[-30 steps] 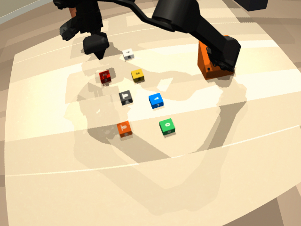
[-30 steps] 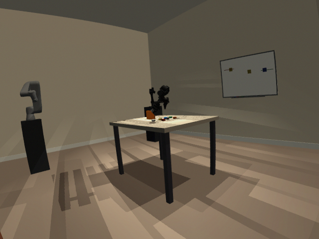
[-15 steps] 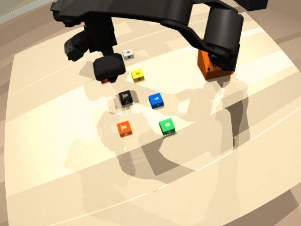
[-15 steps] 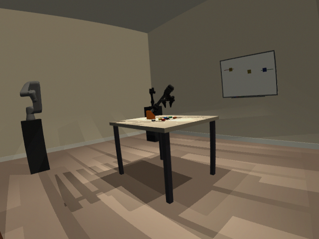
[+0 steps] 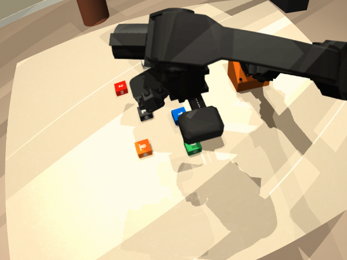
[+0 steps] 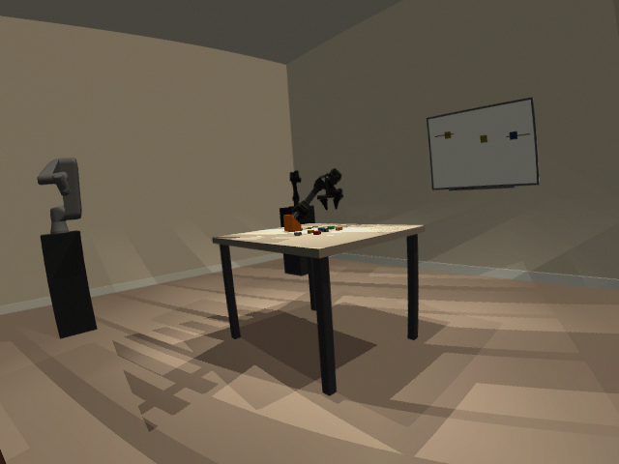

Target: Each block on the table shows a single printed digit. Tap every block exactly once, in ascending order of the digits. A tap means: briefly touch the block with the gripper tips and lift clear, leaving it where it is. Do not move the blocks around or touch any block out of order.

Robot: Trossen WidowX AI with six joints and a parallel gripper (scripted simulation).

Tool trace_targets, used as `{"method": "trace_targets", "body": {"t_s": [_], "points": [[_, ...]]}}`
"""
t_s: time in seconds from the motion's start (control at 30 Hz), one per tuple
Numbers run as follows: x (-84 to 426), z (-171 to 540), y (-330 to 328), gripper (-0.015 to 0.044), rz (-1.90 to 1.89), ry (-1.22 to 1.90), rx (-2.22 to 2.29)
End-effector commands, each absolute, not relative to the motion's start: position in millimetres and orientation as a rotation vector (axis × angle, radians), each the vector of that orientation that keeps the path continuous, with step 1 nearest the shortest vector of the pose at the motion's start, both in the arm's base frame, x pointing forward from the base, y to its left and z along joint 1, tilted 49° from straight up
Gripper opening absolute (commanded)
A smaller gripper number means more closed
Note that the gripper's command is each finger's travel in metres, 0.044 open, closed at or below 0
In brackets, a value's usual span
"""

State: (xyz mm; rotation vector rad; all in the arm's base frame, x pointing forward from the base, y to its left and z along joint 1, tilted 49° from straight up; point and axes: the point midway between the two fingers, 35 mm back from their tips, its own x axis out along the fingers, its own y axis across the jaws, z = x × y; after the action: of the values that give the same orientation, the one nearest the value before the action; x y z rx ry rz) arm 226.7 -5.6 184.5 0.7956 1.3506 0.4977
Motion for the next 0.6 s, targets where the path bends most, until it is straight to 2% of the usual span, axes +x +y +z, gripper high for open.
{"method": "trace_targets", "body": {"t_s": [0.0, 0.2, 0.4, 0.57], "points": [[225, 178, 4, 0.0347, 0.498, 1.359, 0.803], [235, 133, 56, 0.0190, 0.539, 1.343, 0.754], [235, 132, 58, 0.0032, 0.541, 1.342, 0.753], [235, 132, 58, 0.0020, 0.541, 1.342, 0.753]]}}
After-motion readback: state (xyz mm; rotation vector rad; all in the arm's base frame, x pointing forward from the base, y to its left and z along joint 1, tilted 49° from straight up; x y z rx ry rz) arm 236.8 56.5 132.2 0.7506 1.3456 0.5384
